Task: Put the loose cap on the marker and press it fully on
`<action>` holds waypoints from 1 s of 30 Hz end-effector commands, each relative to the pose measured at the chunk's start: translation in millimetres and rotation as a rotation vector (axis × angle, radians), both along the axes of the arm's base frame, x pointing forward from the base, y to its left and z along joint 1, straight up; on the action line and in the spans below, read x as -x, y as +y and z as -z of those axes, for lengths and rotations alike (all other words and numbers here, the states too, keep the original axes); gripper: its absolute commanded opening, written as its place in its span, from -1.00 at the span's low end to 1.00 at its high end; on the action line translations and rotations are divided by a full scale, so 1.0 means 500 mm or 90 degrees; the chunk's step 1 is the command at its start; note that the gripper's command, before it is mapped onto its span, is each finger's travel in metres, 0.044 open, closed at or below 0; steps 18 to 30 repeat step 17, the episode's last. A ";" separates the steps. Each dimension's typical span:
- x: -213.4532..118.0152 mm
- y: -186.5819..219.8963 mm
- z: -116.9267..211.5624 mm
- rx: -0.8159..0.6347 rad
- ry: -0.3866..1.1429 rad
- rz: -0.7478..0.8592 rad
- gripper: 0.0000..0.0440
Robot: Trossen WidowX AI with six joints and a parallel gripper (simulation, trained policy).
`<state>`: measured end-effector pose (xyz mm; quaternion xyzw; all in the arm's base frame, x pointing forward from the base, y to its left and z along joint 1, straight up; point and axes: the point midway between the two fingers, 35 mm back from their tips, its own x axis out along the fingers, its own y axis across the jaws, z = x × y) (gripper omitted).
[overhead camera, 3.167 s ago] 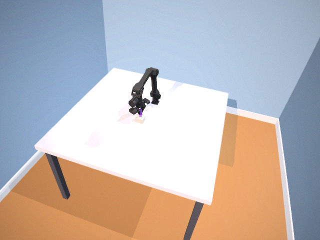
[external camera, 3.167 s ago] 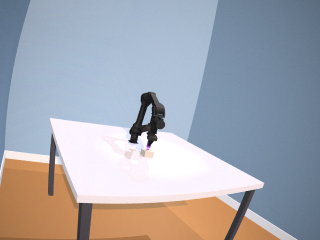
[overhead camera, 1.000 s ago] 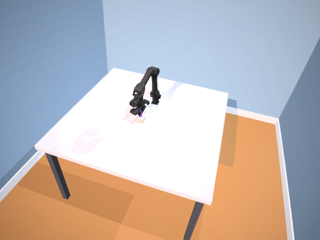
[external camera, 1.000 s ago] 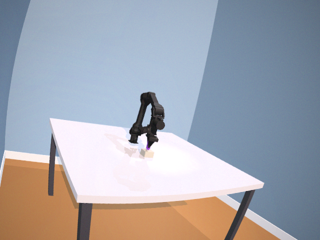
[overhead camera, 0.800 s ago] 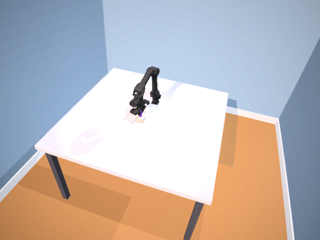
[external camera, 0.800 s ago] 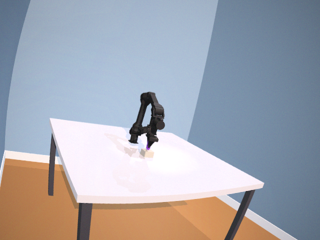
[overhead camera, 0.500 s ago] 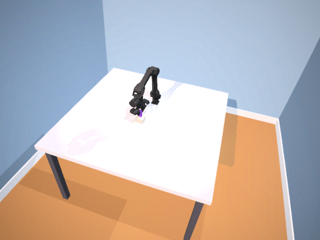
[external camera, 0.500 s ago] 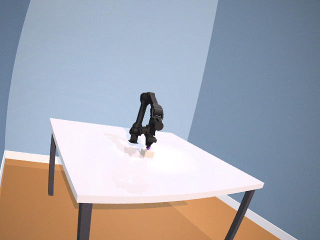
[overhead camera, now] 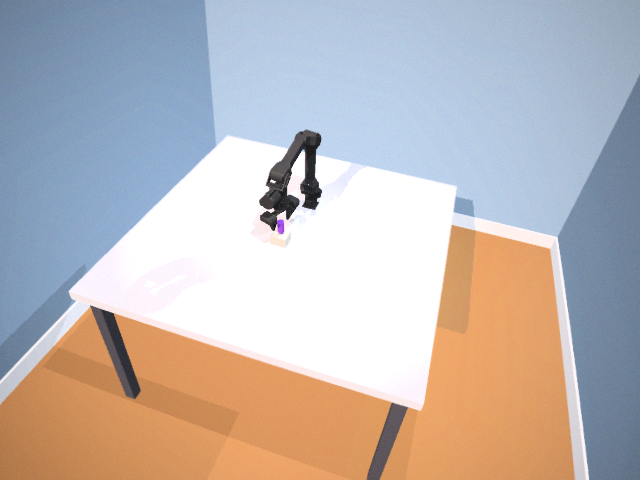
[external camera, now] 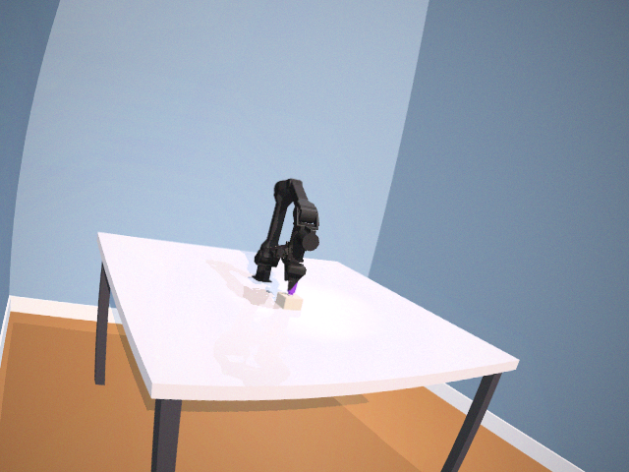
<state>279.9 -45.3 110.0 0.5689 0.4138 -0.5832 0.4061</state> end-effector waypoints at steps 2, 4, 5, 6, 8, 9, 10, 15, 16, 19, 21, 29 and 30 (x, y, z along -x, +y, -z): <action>-0.012 -0.004 -0.030 0.008 -0.034 0.008 1.00; -0.018 -0.005 -0.050 0.010 -0.049 0.010 1.00; -0.019 -0.006 -0.060 0.011 -0.054 0.011 1.00; -0.020 -0.006 -0.069 0.011 -0.059 0.012 1.00; -0.021 -0.007 -0.081 0.012 -0.066 0.014 1.00; -0.020 -0.007 -0.086 0.012 -0.069 0.014 1.00; -0.019 -0.007 -0.090 0.012 -0.071 0.015 1.00; -0.010 -0.007 -0.111 0.013 -0.081 0.018 1.00; -0.008 -0.007 -0.115 0.013 -0.082 0.019 1.00; -0.006 -0.007 -0.119 0.013 -0.084 0.019 0.99; -0.006 -0.007 -0.119 0.013 -0.084 0.019 0.99; -0.006 -0.007 -0.119 0.013 -0.084 0.019 0.99; -0.006 -0.007 -0.119 0.013 -0.084 0.019 0.99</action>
